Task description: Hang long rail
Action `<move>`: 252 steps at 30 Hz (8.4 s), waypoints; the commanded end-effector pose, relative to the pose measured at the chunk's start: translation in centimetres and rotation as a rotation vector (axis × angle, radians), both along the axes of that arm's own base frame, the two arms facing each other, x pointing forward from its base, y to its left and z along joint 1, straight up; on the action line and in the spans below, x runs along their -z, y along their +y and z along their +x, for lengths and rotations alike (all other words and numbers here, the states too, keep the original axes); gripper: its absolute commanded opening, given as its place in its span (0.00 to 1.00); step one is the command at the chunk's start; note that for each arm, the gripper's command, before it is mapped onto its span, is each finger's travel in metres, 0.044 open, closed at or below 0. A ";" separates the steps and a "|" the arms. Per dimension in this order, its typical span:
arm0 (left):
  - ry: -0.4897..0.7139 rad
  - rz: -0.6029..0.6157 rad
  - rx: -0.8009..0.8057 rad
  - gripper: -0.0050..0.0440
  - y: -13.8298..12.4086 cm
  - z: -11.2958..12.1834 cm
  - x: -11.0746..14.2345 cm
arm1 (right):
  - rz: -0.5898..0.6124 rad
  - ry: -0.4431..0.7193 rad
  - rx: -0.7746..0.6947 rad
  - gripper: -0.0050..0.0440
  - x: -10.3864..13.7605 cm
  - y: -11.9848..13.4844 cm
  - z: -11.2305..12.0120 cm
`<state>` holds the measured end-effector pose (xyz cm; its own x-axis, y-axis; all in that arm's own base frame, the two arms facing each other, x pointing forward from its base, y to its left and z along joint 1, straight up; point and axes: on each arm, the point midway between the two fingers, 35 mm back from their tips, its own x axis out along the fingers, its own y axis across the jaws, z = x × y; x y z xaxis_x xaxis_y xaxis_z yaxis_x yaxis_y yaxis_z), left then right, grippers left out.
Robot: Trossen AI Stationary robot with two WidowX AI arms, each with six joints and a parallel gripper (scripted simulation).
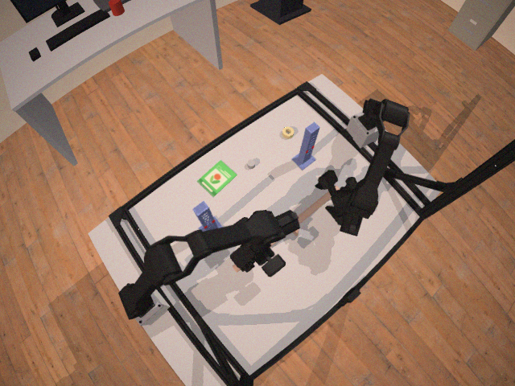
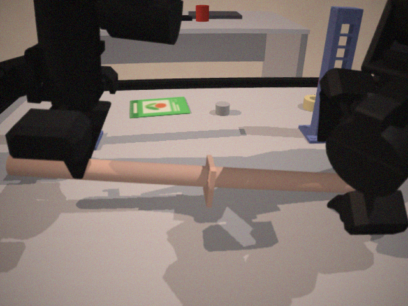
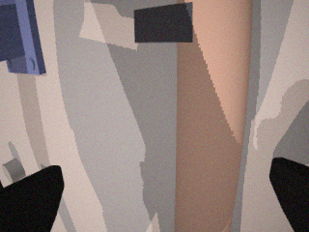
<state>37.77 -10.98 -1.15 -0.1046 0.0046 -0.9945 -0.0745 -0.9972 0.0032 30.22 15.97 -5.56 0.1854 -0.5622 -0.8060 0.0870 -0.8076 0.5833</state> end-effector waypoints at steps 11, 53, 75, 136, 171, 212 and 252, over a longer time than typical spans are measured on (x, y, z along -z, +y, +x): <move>-0.006 0.000 -0.001 0.10 0.0 0.1 0.0 | 0.045 0.001 0.002 1.00 0.8 1.0 -0.1; -0.005 0.000 -0.003 0.10 0.0 0.1 0.0 | 0.154 0.047 0.018 0.56 -2.8 2.6 -0.8; -0.004 0.002 -0.006 0.10 0.0 0.1 0.0 | 0.504 0.098 -0.018 0.43 -2.4 0.1 0.0; -0.006 0.000 -0.001 0.10 0.0 0.1 0.0 | 0.619 0.089 -0.068 0.10 0.7 -0.6 0.4; -0.111 -0.009 0.001 0.10 0.1 0.1 -0.6 | 0.605 0.187 -0.028 0.10 -3.6 -0.7 0.1; -0.109 -0.008 0.001 0.10 0.0 0.2 1.9 | 0.603 0.194 -0.027 0.10 -1.1 -0.6 0.2; -0.106 -0.007 0.002 0.84 0.0 0.2 3.0 | 0.601 0.199 -0.027 0.84 0.1 -0.6 0.2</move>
<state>37.96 -10.97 -4.16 0.0014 -0.0026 -1.0000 -0.0773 -0.9970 0.0025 30.37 15.37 -5.63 0.0073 0.0015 -1.0000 0.1718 -0.9851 -0.0002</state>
